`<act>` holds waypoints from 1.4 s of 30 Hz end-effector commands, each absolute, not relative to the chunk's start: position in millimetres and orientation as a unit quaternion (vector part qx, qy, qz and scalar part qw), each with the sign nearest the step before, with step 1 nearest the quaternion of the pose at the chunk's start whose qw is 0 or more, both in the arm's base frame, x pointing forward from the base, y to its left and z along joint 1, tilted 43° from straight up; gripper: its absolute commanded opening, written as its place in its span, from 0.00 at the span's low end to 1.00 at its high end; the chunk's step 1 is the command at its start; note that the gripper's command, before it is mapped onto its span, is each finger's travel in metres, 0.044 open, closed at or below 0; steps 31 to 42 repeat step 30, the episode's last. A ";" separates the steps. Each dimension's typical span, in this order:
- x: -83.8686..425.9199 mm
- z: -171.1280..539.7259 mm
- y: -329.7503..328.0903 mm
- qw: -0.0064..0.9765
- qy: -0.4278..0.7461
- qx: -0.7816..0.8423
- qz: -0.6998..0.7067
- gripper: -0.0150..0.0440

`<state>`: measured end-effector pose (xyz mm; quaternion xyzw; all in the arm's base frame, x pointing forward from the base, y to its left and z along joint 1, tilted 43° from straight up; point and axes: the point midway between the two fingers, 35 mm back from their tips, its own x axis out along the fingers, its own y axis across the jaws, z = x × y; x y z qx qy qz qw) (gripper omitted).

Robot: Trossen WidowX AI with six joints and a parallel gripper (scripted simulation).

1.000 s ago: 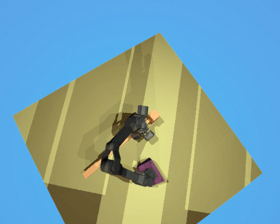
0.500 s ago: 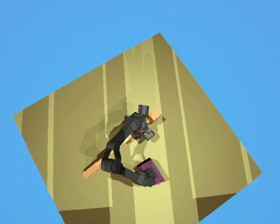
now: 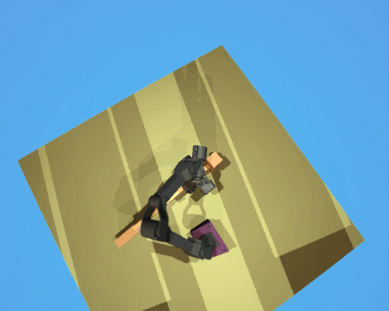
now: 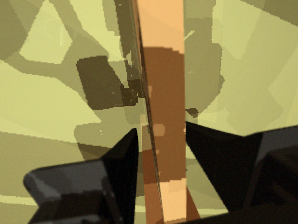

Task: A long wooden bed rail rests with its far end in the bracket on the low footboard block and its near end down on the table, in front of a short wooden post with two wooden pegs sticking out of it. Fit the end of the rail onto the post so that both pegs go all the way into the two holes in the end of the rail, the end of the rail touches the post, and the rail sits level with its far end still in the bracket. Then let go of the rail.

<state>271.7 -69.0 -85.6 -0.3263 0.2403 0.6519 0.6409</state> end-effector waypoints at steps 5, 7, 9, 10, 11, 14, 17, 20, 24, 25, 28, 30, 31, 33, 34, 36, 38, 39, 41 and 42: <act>272.0 -85.3 -69.0 0.641 0.240 -0.327 0.651 0.97; 272.0 -85.3 -69.0 0.641 0.240 -0.327 0.651 1.00; 272.0 -85.3 -69.0 0.641 0.240 -0.327 0.651 1.00; 272.0 -85.3 -69.0 0.641 0.240 -0.327 0.651 1.00; 271.8 -82.9 -69.0 0.641 0.240 -0.327 0.651 1.00; 268.5 -52.6 -67.8 0.641 0.241 -0.329 0.650 1.00; 266.9 -43.4 -67.1 0.641 0.241 -0.329 0.650 1.00; 266.9 -43.4 -67.1 0.641 0.241 -0.329 0.650 1.00; 266.9 -43.4 -67.1 0.641 0.241 -0.329 0.650 1.00; 266.9 -43.4 -67.1 0.641 0.241 -0.329 0.650 1.00; 266.9 -43.4 -67.1 0.641 0.241 -0.329 0.650 1.00; 266.9 -43.4 -67.1 0.641 0.241 -0.329 0.650 1.00; 266.9 -43.4 -67.1 0.641 0.241 -0.329 0.650 1.00; 266.9 -43.4 -67.1 0.641 0.241 -0.329 0.650 1.00; 266.9 -43.4 -67.1 0.641 0.241 -0.329 0.650 1.00; 266.9 -43.4 -67.1 0.641 0.241 -0.329 0.650 1.00; 266.9 -43.4 -67.1 0.641 0.241 -0.329 0.650 1.00; 266.9 -43.4 -67.1 0.641 0.241 -0.329 0.650 1.00; 266.9 -43.4 -67.1 0.641 0.241 -0.329 0.650 1.00; 266.9 -43.4 -67.1 0.641 0.241 -0.329 0.650 1.00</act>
